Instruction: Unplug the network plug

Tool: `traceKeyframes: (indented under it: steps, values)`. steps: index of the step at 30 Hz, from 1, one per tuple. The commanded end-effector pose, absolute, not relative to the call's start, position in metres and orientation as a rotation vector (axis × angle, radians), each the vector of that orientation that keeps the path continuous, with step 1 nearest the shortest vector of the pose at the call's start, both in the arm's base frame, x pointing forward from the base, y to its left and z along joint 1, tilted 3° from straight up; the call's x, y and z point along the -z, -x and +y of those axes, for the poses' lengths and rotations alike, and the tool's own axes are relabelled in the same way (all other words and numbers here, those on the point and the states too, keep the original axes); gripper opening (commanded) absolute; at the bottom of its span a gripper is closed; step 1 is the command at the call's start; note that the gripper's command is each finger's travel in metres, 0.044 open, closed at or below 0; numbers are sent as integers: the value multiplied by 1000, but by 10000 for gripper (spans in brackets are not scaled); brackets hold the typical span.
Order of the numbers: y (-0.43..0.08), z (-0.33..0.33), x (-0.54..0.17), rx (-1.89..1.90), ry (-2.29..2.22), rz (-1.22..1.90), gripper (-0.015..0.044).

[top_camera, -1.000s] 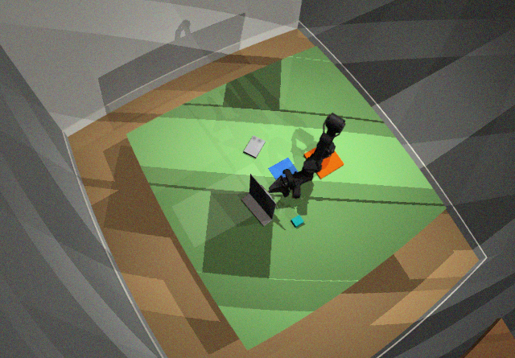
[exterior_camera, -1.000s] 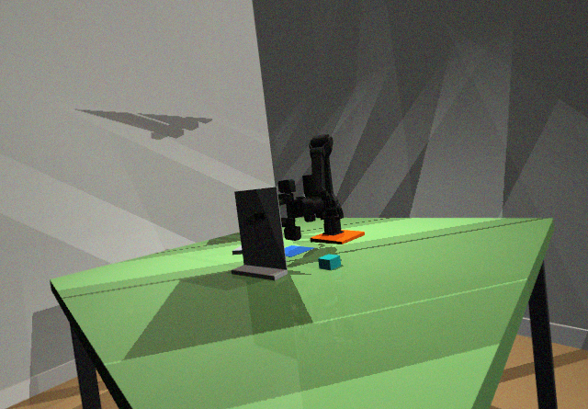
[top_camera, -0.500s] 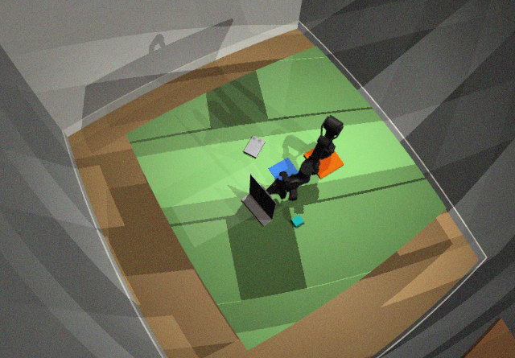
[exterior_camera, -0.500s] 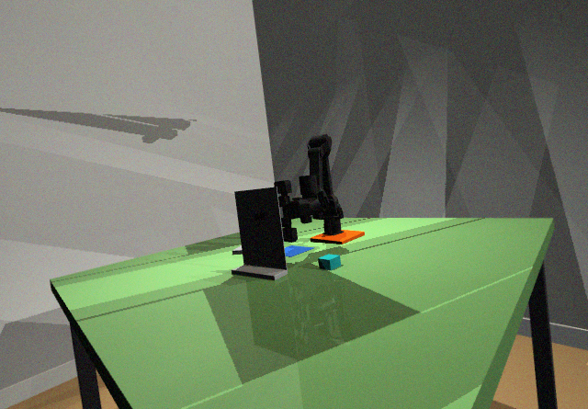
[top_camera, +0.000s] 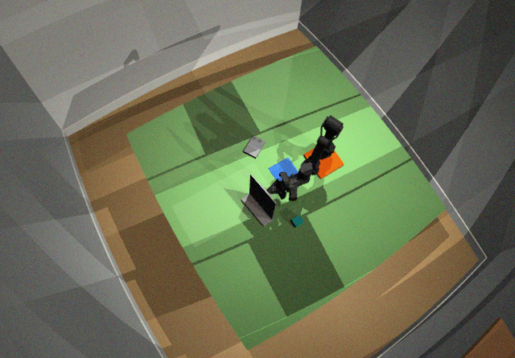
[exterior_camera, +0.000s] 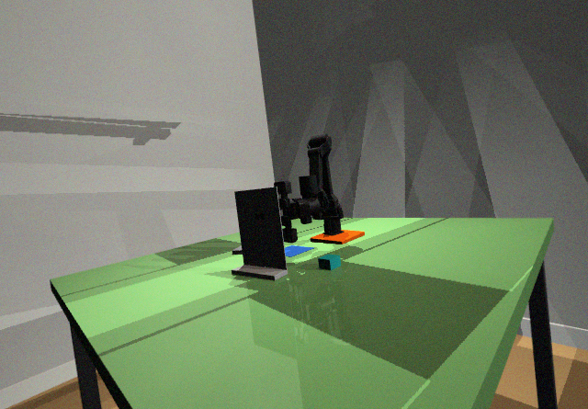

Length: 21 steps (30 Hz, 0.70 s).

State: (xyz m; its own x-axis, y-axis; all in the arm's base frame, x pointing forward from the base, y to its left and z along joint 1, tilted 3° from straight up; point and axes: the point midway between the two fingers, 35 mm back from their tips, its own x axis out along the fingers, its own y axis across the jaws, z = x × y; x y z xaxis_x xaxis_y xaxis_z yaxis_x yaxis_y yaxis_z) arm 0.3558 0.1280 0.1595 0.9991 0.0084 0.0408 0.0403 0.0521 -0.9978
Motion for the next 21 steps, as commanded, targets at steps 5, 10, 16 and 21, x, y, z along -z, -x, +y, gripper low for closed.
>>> traceKeyframes:
  steps: [5, 10, 16, 21]
  values:
    - [-354, 128, -159, 22, 1521, -41, 0]
    - [-351, 127, -159, 21, 1522, -41, 0]
    - [-348, 126, -158, 21, 1522, -41, 0]
    - [-345, 125, -158, 21, 1522, -41, 0]
